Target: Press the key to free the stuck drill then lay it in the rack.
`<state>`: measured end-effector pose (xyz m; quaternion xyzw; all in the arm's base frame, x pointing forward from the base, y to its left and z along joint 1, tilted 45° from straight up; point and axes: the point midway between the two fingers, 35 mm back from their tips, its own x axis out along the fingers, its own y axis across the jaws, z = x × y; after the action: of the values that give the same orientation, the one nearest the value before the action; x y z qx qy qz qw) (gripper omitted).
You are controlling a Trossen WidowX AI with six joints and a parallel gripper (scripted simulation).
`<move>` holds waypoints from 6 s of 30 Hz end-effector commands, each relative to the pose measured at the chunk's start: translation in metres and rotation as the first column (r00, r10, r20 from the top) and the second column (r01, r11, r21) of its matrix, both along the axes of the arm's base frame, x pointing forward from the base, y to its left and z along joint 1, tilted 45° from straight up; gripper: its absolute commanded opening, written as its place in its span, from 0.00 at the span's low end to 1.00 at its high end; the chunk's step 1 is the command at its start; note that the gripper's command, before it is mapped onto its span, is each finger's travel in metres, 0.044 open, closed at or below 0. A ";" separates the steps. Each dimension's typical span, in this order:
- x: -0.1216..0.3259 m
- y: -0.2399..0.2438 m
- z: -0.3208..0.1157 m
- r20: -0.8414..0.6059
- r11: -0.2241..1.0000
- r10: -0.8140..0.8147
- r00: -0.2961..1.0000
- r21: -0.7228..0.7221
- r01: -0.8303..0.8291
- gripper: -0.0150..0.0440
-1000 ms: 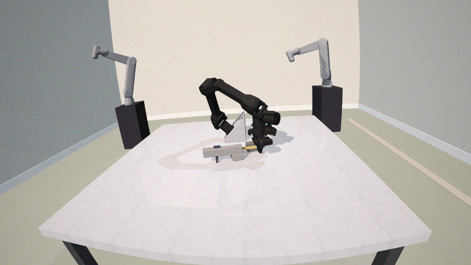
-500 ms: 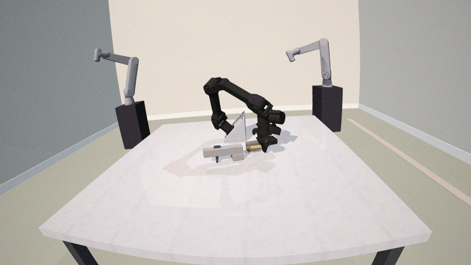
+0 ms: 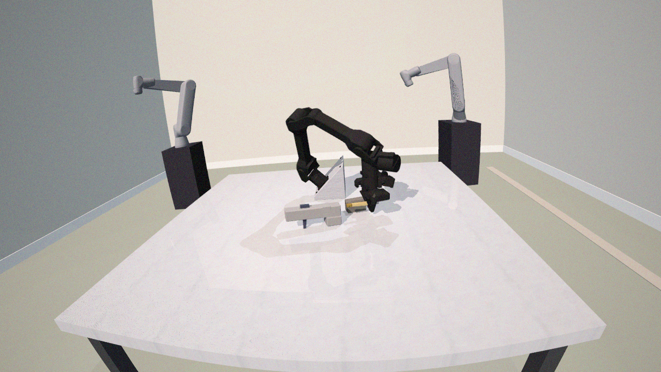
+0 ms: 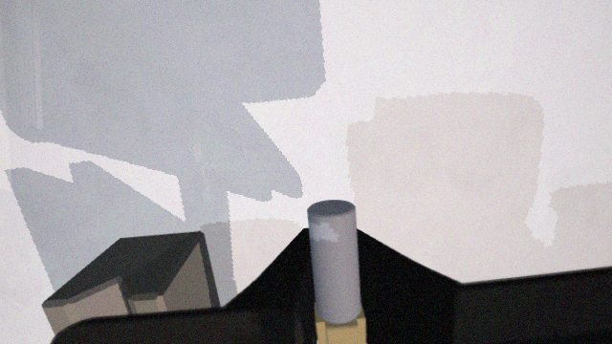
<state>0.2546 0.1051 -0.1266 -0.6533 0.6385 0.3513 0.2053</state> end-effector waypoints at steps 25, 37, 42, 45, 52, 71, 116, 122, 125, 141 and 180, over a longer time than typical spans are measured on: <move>-0.001 0.010 0.014 0.004 1.000 -0.005 1.000 0.005 0.005 0.25; -0.001 0.013 0.020 0.003 1.000 -0.005 1.000 0.005 0.005 0.25; -0.001 0.015 0.021 0.003 1.000 -0.005 1.000 0.005 0.005 0.25; -0.001 0.016 0.022 0.003 1.000 -0.005 1.000 0.005 0.005 0.25; -0.001 0.018 0.025 0.003 1.000 -0.005 1.000 0.005 0.005 0.25; 0.001 0.023 0.029 0.003 1.000 -0.005 1.000 0.005 0.005 0.25; -0.074 0.031 0.033 -0.001 1.000 -0.005 1.000 0.007 0.005 0.25; -0.073 0.025 0.025 -0.001 1.000 -0.005 1.000 0.006 0.005 0.25; -0.073 0.022 0.022 -0.001 1.000 -0.005 1.000 0.006 0.005 0.25; -0.075 0.009 0.009 0.000 1.000 -0.005 1.000 0.006 0.005 0.25; -0.078 -0.009 -0.006 0.000 1.000 -0.005 1.000 0.005 0.005 0.25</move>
<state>0.1776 0.1037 -0.1330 -0.6511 0.6347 0.3560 0.2156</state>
